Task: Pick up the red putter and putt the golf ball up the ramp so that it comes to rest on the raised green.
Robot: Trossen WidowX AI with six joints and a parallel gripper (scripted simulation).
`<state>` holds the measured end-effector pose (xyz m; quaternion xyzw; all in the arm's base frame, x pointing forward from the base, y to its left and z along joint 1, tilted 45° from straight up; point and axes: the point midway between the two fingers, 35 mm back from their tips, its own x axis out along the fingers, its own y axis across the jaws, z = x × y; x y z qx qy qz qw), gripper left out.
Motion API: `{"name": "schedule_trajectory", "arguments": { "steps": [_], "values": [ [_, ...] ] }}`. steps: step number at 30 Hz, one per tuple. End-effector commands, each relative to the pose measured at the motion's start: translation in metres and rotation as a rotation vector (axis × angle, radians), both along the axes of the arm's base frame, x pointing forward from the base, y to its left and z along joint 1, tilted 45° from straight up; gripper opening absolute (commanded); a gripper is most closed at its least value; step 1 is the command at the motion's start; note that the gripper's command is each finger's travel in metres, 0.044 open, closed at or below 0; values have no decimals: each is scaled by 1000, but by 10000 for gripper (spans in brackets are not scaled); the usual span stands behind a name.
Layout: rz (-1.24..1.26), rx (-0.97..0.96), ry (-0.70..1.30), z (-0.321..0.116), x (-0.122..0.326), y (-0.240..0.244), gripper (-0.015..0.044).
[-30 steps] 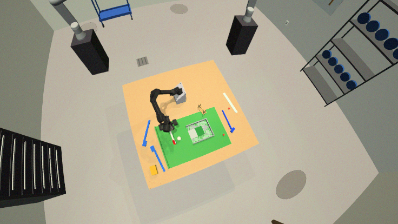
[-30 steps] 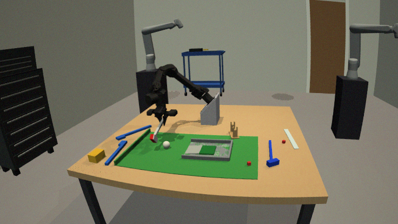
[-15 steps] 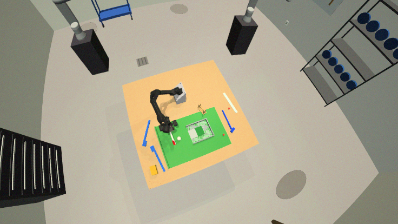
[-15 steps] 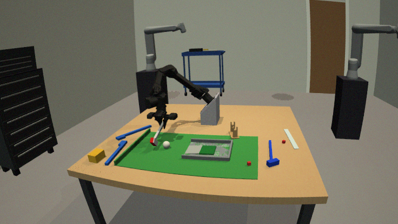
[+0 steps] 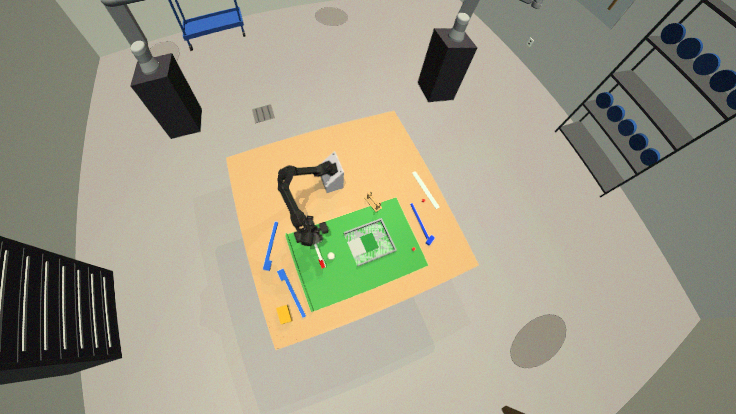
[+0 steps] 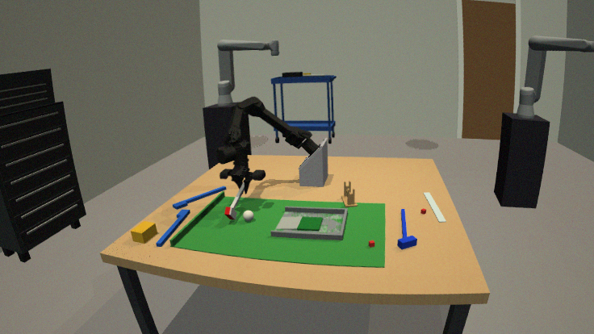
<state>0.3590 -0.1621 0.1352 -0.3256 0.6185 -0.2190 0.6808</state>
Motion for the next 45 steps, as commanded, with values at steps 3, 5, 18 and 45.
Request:
{"name": "schedule_trajectory", "arguments": {
  "steps": [3, 5, 18, 45],
  "values": [
    [0, 0, -1, 1, 0, 0, 0],
    [1, 1, 0, 4, 1, -4, 0],
    [-5, -3, 1, 14, 2, -17, 0],
    [5, 13, 9, -42, -19, 115, 0]
  ]
}}
